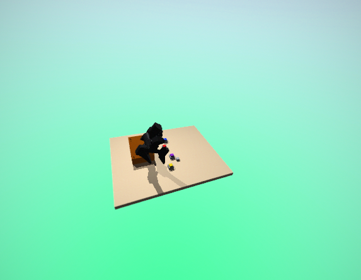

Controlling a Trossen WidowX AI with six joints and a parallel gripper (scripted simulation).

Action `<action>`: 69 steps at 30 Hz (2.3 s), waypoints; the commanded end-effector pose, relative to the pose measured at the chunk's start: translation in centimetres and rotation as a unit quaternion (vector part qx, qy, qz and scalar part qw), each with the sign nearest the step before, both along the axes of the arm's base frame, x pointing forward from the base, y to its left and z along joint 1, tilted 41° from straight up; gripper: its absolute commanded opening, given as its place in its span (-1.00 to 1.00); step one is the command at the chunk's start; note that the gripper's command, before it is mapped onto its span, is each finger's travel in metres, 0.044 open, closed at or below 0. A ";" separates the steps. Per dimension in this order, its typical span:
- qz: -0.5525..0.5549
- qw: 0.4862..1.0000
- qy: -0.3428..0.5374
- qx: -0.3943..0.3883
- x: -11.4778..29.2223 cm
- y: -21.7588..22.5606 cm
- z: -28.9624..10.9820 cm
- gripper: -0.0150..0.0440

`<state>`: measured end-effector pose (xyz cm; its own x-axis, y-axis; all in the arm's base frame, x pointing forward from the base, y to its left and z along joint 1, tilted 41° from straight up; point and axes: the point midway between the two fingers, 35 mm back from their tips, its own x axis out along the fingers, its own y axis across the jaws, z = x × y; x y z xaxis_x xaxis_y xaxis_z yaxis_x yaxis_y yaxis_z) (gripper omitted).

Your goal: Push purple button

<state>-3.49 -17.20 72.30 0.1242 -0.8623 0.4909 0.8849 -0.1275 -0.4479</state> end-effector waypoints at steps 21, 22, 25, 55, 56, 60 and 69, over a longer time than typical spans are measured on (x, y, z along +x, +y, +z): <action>0.191 0.884 -0.296 0.306 9.1 -20.2 -19.4 0.86; 0.194 0.875 -0.297 0.328 10.5 -20.6 -20.8 0.86; 0.199 0.850 -0.293 0.391 14.5 -21.2 -24.9 0.86; 0.088 0.686 0.303 0.655 33.5 8.4 -61.4 0.86; 0.083 0.685 0.334 0.642 32.9 9.5 -62.2 0.86; 0.070 0.680 0.455 0.571 30.1 13.4 -64.4 0.86; 0.064 0.677 0.538 0.498 27.9 15.5 -65.5 0.86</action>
<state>24.78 -1.69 6.89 0.0519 -0.6289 -0.7758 -0.0264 0.7757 -0.6306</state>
